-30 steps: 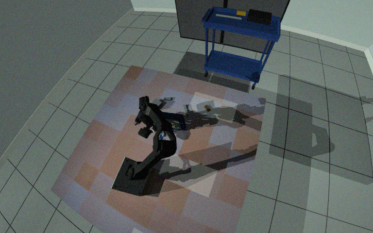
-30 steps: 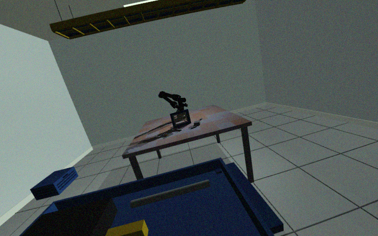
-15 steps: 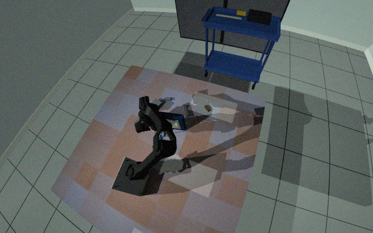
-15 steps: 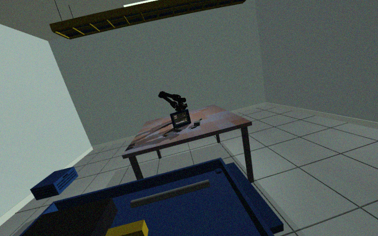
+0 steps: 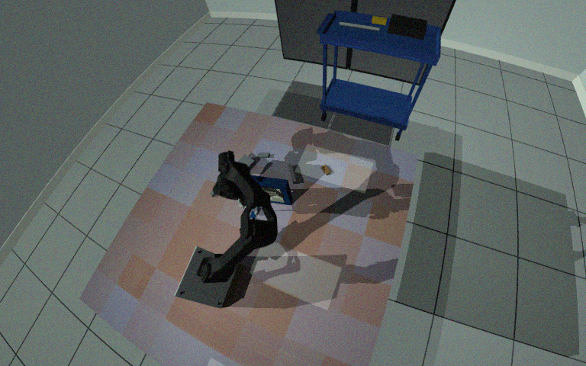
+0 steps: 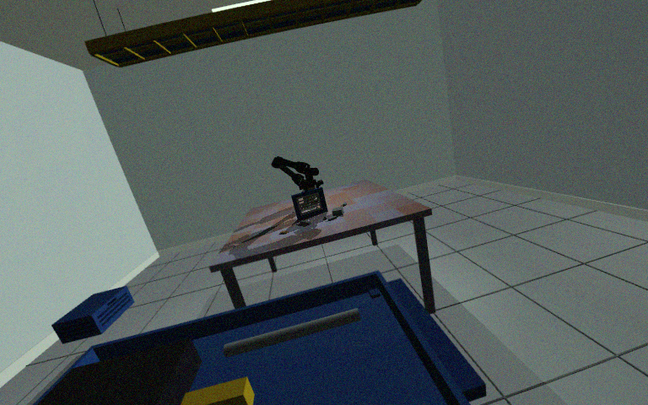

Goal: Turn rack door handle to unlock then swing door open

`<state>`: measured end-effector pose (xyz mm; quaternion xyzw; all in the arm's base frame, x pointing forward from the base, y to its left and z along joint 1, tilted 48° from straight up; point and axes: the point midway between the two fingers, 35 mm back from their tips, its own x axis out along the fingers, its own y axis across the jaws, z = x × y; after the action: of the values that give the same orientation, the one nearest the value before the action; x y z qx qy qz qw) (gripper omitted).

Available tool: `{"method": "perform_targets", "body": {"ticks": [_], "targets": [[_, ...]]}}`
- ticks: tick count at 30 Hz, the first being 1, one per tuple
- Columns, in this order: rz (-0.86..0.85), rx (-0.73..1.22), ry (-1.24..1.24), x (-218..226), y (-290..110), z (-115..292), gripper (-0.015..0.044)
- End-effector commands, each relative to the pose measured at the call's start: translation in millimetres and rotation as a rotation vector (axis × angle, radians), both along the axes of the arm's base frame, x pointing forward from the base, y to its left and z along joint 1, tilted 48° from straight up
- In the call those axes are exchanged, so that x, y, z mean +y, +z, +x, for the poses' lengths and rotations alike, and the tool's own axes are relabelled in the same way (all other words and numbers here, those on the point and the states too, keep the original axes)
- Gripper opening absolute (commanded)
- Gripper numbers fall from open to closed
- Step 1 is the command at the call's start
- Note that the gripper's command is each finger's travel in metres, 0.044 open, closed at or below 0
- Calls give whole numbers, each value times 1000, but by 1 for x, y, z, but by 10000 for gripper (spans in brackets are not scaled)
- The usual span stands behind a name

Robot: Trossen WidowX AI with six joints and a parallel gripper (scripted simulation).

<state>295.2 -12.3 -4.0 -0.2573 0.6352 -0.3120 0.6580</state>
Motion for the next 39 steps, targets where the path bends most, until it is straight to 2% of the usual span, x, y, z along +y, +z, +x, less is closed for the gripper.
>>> {"method": "perform_targets", "body": {"ticks": [1,28,35,39], "targets": [[-4,-147,-132,0,0,0,281],[-5,-1128,-1029,0,0,0,281],[-5,-1152,-1051,0,0,0,281],[-5,-1152,-1051,0,0,0,176]]}}
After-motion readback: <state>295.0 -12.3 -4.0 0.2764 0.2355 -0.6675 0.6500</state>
